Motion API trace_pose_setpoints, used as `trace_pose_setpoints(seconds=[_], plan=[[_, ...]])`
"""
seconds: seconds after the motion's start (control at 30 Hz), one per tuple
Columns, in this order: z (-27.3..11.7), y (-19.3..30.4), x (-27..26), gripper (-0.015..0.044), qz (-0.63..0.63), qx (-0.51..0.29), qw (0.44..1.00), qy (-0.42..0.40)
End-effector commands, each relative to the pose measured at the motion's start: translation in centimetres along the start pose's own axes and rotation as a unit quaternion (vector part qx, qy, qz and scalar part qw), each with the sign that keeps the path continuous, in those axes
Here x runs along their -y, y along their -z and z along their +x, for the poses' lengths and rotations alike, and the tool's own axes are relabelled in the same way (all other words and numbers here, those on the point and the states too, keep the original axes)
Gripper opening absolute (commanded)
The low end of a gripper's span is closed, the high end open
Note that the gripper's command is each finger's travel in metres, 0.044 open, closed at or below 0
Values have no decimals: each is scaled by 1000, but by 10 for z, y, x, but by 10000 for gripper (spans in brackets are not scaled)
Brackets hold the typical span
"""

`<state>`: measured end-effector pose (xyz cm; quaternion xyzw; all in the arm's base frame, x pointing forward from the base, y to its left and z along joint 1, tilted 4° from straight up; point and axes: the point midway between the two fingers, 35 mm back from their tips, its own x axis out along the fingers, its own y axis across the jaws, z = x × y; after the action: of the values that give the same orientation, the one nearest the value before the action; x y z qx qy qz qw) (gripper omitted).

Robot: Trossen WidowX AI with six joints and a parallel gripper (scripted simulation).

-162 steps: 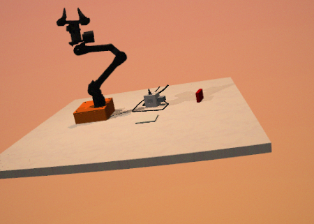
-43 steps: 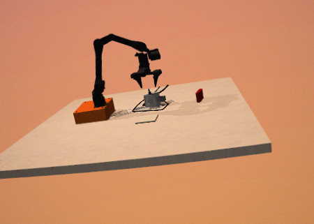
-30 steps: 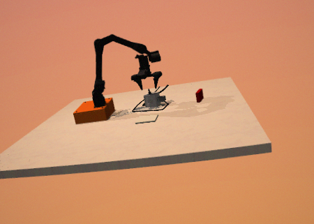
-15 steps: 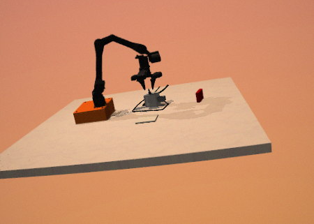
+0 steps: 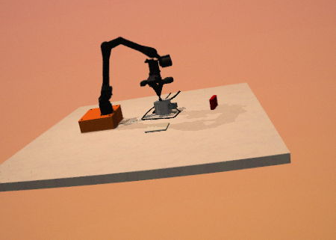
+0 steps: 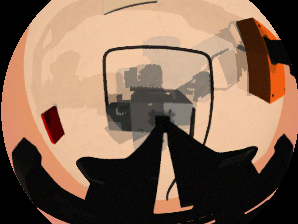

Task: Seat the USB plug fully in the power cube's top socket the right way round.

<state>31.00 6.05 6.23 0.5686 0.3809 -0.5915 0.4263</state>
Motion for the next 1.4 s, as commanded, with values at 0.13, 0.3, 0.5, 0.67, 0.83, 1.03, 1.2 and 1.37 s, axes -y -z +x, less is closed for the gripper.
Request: trace_pose_setpoints(seconds=[0.13,0.3,0.5,0.67,0.83,1.03,1.2,1.37], plan=[[0,0,0,0,0,0,1000,0],[0,0,0,0,0,0,1000,0],[-4,0,0,0,0,0,1000,0],[-8,0,0,0,0,0,1000,0],[-11,0,0,0,0,0,1000,0],[-15,0,0,0,0,0,1000,0],[-18,0,0,0,0,0,1000,0],[-22,0,0,0,0,0,1000,0]])
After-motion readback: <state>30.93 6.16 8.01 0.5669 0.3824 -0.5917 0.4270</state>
